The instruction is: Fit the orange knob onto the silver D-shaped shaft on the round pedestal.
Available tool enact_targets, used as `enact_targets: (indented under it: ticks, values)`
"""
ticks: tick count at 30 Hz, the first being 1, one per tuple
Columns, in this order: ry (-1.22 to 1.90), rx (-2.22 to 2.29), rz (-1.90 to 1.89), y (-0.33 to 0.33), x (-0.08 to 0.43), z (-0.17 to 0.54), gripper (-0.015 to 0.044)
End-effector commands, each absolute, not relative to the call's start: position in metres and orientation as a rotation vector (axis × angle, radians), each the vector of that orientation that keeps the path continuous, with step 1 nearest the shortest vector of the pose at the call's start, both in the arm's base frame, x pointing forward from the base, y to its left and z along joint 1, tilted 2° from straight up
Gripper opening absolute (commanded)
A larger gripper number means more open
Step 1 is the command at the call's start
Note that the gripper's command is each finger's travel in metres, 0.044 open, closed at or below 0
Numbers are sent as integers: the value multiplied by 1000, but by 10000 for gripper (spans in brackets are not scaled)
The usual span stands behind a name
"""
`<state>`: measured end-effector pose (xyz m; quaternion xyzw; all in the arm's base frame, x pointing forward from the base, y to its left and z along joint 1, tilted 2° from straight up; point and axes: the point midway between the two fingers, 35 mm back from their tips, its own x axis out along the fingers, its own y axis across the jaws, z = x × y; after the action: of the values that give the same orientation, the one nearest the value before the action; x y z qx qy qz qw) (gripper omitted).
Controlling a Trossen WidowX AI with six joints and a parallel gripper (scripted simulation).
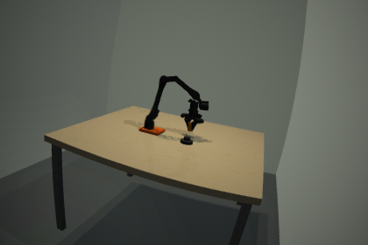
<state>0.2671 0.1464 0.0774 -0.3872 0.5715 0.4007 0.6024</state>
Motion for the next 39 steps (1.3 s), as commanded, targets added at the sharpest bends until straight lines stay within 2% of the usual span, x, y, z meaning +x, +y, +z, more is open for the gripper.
enact_targets:
  ticks: [1,13,22,38,39]
  values:
    - [1320,-896,940,148,268,61,0]
    - [1323,-893,947,146,267,35,0]
    - [1326,-890,940,147,268,37,236]
    - [1326,-890,940,147,268,37,240]
    - [1326,-890,940,147,268,39,266]
